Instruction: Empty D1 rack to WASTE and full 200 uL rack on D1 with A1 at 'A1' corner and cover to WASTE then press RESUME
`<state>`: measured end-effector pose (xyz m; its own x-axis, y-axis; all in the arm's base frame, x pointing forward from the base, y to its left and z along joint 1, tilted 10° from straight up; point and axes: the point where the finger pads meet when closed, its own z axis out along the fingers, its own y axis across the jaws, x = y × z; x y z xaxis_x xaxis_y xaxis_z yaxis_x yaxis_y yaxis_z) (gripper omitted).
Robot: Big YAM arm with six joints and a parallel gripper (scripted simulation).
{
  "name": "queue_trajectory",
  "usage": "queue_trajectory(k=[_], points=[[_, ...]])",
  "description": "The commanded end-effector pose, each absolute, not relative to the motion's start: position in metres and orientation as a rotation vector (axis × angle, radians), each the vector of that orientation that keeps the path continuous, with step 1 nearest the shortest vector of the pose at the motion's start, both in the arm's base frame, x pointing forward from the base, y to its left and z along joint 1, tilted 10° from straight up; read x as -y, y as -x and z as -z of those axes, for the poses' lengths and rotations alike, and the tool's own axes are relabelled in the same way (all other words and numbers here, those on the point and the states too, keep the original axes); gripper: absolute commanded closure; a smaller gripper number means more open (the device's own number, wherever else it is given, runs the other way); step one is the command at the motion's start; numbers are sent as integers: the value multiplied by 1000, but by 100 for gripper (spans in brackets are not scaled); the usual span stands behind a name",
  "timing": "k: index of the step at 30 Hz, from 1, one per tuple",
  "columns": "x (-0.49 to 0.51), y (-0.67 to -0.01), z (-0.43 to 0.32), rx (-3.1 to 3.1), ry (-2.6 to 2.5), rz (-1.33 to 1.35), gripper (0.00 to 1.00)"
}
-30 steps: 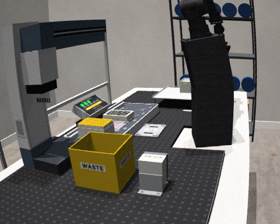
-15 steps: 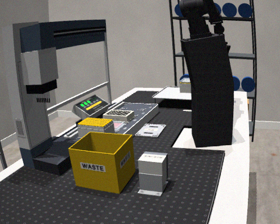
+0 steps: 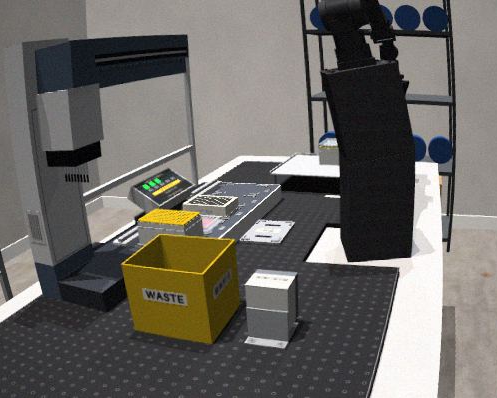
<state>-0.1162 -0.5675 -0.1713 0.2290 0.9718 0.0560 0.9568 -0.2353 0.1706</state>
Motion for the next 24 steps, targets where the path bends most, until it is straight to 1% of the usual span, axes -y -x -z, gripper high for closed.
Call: queue_trajectory(k=[1, 3, 24], points=[[567, 121, 181, -1891, -2384, -244, 0], [570, 106, 158, -1949, -2302, -181, 0], [493, 49, 150, -2330, -1879, -152, 0]])
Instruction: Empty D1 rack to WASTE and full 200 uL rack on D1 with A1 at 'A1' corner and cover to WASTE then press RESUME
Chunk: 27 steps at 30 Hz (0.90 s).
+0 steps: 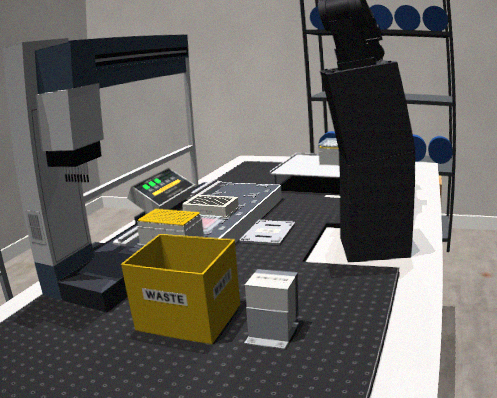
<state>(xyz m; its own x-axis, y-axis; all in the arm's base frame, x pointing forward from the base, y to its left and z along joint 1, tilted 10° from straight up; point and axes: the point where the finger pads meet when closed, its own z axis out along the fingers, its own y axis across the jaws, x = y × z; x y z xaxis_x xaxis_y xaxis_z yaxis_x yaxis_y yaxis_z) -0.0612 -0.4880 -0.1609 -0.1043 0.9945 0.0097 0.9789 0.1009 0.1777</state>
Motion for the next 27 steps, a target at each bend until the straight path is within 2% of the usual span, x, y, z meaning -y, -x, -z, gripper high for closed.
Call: queue_trajectory(k=[1, 27], points=[[489, 46, 150, -2348, -1855, -150, 0], [399, -20, 140, -2679, -1290, -107, 0]])
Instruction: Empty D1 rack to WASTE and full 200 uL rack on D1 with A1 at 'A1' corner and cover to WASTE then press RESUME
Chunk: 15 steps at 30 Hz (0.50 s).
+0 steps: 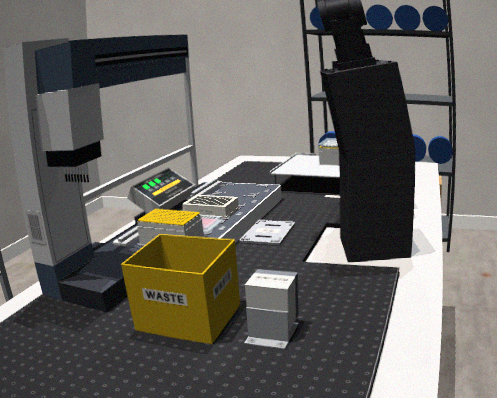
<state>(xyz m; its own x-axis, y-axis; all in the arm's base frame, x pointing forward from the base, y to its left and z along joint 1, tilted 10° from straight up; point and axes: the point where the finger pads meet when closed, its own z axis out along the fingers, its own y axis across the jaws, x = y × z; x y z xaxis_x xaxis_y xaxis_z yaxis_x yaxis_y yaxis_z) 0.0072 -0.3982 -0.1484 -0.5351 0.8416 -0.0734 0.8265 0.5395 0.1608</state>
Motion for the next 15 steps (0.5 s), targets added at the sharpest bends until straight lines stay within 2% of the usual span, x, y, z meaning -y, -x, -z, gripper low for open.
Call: queue_trajectory(k=[1, 15], points=[[395, -23, 139, -2691, -1263, -105, 0], [346, -59, 133, -2816, -930, -78, 0]])
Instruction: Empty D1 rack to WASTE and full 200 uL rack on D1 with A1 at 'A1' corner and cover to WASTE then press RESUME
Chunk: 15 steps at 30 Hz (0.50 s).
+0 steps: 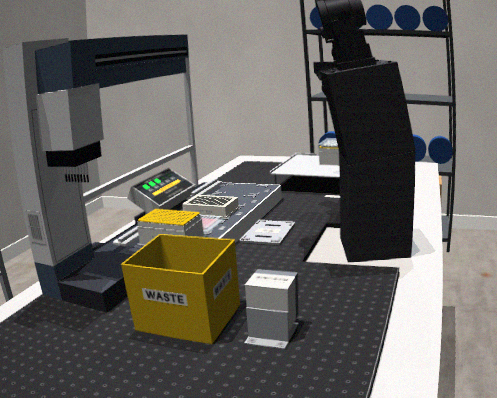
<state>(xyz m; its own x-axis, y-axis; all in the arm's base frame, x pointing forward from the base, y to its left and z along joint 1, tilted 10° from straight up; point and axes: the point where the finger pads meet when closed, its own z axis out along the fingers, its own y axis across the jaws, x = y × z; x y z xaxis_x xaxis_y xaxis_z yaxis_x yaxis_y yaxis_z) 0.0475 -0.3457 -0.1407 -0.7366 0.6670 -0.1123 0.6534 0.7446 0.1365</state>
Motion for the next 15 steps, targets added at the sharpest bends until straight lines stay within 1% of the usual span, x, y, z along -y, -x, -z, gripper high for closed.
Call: queue_trajectory(k=[1, 15], points=[[342, -62, 133, -2824, -902, -76, 0], [293, -98, 126, -2906, -556, -48, 0]])
